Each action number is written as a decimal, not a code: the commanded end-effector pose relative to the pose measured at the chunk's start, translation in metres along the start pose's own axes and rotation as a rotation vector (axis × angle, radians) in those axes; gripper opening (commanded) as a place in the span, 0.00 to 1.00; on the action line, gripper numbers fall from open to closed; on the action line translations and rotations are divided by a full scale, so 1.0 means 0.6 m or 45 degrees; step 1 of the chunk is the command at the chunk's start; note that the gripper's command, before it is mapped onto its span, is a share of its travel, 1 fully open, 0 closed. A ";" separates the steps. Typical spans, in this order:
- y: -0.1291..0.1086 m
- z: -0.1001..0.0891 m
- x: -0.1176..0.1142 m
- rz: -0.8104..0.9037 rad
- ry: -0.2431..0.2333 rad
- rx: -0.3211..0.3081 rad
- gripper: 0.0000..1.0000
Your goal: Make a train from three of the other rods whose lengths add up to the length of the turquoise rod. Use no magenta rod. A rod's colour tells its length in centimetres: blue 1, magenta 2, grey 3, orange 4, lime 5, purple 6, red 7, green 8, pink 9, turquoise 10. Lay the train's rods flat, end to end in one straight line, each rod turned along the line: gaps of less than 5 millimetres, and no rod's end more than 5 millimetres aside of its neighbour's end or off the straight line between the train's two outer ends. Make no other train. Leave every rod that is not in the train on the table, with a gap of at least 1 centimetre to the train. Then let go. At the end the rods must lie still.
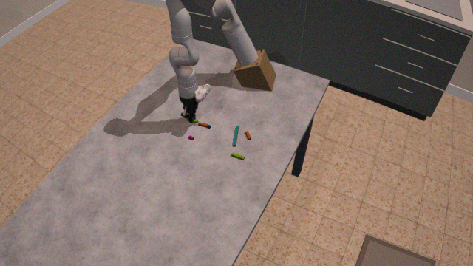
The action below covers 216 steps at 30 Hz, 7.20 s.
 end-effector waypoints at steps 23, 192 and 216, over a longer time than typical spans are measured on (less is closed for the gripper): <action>-0.002 0.001 0.002 0.012 -0.002 0.003 0.05; 0.000 -0.017 -0.005 0.020 -0.007 -0.002 0.24; 0.000 -0.131 -0.001 0.020 -0.002 0.002 1.00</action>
Point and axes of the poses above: the point where the finger pads meet when closed, its own z axis out along the fingers, its own x axis across the jaws, y = z × x, the point moved 9 cm from there along -z, back along the fingers, and after that the axes turned 9 degrees about -z, right-handed, at the moved point
